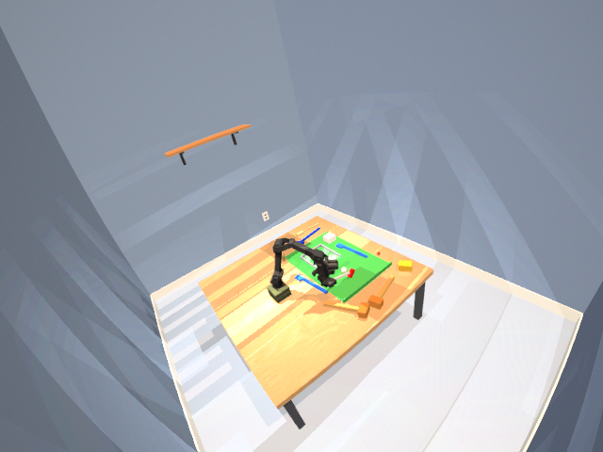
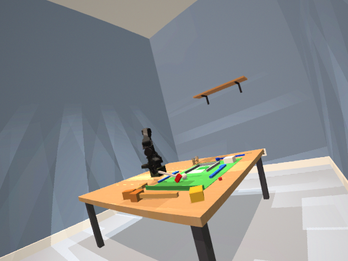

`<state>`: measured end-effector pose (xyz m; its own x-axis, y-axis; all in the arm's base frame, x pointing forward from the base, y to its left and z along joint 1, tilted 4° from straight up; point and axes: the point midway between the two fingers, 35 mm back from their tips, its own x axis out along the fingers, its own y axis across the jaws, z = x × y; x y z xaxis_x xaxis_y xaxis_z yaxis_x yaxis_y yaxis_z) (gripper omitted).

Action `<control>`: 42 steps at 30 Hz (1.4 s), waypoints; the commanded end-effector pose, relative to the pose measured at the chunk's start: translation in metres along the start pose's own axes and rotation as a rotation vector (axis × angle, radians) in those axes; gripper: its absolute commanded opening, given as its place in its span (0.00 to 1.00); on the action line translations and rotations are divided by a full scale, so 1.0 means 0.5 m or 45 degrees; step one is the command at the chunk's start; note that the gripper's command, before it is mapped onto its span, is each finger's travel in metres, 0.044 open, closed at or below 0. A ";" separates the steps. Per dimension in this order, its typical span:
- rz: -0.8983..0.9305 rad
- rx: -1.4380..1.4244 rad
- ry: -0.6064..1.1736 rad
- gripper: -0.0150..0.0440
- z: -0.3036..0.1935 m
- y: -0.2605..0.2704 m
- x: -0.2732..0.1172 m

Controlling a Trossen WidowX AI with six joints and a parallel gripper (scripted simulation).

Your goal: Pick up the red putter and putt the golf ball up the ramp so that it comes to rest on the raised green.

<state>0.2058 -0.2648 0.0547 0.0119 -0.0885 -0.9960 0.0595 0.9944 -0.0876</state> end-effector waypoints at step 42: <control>0.010 0.000 -0.001 0.25 -0.001 0.242 -0.104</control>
<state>0.2120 -0.1400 0.0970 0.0143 -0.0817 -0.9966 0.0593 0.9950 -0.0807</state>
